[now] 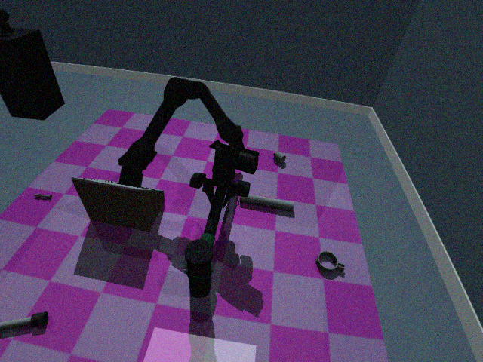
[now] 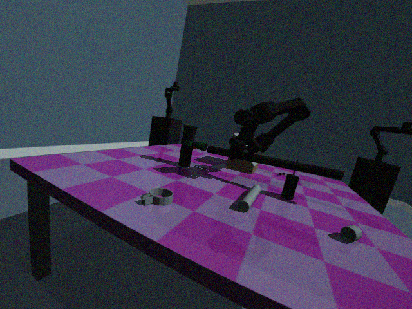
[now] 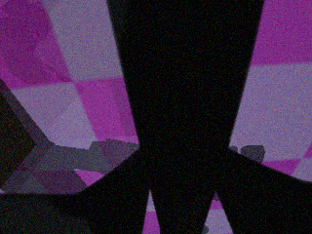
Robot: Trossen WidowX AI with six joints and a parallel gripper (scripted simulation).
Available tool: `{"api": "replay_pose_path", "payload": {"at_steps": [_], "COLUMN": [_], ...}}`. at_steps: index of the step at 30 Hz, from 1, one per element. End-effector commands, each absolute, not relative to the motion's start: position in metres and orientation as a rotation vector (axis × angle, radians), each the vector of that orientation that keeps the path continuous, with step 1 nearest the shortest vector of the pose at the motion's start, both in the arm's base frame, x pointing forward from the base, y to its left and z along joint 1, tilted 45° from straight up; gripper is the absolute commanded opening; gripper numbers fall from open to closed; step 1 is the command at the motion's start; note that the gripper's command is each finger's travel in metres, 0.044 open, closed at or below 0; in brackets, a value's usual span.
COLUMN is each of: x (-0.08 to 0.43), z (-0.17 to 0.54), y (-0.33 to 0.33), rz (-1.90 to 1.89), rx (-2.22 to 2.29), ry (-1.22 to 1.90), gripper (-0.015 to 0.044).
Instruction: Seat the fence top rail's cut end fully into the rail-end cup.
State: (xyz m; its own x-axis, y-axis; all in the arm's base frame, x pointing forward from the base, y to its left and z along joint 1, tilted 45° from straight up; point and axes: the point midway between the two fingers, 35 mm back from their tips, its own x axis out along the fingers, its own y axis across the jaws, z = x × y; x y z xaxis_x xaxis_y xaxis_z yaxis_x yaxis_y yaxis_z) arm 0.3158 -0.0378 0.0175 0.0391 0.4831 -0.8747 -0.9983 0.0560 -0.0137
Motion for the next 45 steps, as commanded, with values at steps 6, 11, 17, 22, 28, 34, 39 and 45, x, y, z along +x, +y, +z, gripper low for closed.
{"api": "replay_pose_path", "payload": {"at_steps": [6,11,17,22,28,34,39,45], "x": [0.316,0.317,0.318,0.318,0.318,0.318,0.317,0.316], "z": [0.018,0.019,0.02,0.02,0.019,0.016,0.009,0.002], "y": [-0.04,-0.043,-0.046,-0.049,-0.052,-0.054,-0.057,-0.06], "rz": [1.35,1.35,1.35,1.35,1.35,1.353,1.361,1.369], "rx": [-0.809,-0.809,-0.809,-0.81,-0.81,-0.809,-0.807,-0.804], "ry": [0.837,0.837,0.837,0.837,0.837,0.836,0.832,0.828], "gripper": [0.0,0.0,0.0,0.0,0.0,0.0,0.0,0.0]}}
